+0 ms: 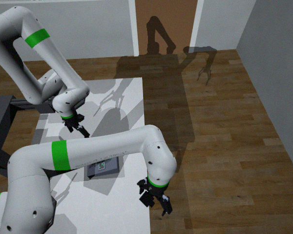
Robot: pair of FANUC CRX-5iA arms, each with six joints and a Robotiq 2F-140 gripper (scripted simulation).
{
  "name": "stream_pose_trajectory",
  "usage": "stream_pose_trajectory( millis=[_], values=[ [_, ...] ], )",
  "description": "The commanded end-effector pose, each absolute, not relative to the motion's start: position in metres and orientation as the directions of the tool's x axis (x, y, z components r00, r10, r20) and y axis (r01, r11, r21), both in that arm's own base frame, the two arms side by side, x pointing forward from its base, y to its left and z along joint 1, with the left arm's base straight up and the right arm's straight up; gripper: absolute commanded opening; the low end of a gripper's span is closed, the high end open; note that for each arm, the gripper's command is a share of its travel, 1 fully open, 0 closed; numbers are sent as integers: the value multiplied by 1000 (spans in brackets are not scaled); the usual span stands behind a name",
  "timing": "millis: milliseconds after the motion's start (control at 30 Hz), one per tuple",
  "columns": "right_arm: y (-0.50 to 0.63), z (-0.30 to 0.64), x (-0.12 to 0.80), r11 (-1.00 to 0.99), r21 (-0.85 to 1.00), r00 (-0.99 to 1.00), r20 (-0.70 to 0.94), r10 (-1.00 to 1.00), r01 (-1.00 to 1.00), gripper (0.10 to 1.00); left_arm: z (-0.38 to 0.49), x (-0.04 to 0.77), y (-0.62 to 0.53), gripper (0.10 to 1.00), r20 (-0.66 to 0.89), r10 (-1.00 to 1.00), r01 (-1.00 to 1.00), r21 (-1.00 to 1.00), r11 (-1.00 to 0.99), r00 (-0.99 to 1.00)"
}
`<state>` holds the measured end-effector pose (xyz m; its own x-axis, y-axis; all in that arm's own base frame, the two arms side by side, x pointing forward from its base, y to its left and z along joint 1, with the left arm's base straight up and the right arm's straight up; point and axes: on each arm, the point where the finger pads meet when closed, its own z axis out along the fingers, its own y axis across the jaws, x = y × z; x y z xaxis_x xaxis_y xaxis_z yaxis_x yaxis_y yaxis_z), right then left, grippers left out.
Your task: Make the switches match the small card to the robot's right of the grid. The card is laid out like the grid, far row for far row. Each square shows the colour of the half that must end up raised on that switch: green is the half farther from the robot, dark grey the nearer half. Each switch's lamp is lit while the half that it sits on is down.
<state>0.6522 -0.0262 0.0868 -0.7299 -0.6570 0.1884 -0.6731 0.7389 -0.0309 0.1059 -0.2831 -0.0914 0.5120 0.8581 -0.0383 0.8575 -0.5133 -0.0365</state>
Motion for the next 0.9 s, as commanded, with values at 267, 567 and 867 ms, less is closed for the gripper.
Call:
stream_pose_trajectory(
  millis=[267,567,867],
  values=[
    [-137,114,626,681,17,-669,167,-724,-732,1000,-91,106,-284,1000,-39,858,858,-36,-513,512],
    [-239,138,578,616,53,-605,137,-784,-786,1000,-91,106,-284,1000,-39,858,858,-36,-513,512],
    [-312,157,528,558,71,-550,109,-828,-827,1000,-91,106,-284,1000,-39,858,858,-36,-513,512]
  ],
)
